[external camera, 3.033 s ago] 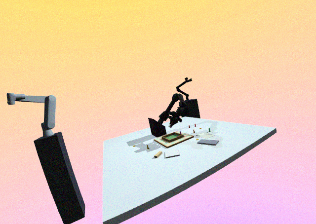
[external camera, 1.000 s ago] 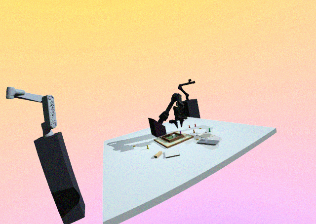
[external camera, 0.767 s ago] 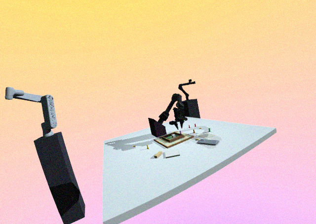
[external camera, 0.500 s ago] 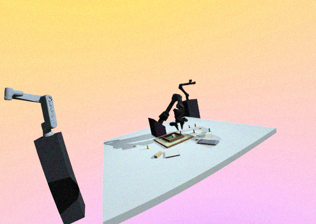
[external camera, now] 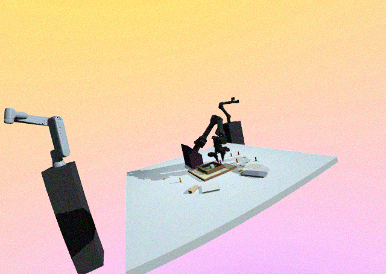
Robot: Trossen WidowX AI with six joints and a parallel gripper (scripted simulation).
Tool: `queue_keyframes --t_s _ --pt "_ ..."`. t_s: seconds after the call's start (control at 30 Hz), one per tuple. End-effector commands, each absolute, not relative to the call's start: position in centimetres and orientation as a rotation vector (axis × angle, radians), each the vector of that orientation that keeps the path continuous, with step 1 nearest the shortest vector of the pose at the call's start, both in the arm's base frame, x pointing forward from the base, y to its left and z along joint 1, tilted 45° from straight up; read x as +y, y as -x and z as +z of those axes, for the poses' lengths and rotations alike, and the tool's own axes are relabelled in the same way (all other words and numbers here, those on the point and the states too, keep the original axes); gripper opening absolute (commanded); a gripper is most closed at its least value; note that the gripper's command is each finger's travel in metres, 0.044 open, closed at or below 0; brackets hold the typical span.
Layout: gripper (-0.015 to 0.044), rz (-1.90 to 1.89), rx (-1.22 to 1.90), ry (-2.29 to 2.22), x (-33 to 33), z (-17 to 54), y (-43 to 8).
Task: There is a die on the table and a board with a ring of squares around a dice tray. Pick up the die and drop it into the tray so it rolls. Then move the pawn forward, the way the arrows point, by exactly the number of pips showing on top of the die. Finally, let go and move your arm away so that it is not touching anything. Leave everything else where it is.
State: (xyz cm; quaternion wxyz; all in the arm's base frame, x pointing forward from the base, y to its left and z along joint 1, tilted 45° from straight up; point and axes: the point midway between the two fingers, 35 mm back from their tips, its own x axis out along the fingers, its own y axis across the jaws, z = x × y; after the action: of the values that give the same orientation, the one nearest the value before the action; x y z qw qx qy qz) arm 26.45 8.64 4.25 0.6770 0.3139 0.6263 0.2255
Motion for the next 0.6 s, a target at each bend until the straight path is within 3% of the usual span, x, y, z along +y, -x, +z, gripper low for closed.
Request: queue_keyframes --t_s 0.0,0.03,0.2,0.57 --pt "0.0200 0.508 1.420 -0.715 9.11 3.77 -26.10" --pt "0.0200 0.508 1.420 -0.715 9.13 3.76 -26.10" --pt "0.0069 0.508 1.420 -0.715 9.13 3.76 -26.10" --pt "0.0000 0.508 1.420 -0.715 9.06 3.81 -26.12"
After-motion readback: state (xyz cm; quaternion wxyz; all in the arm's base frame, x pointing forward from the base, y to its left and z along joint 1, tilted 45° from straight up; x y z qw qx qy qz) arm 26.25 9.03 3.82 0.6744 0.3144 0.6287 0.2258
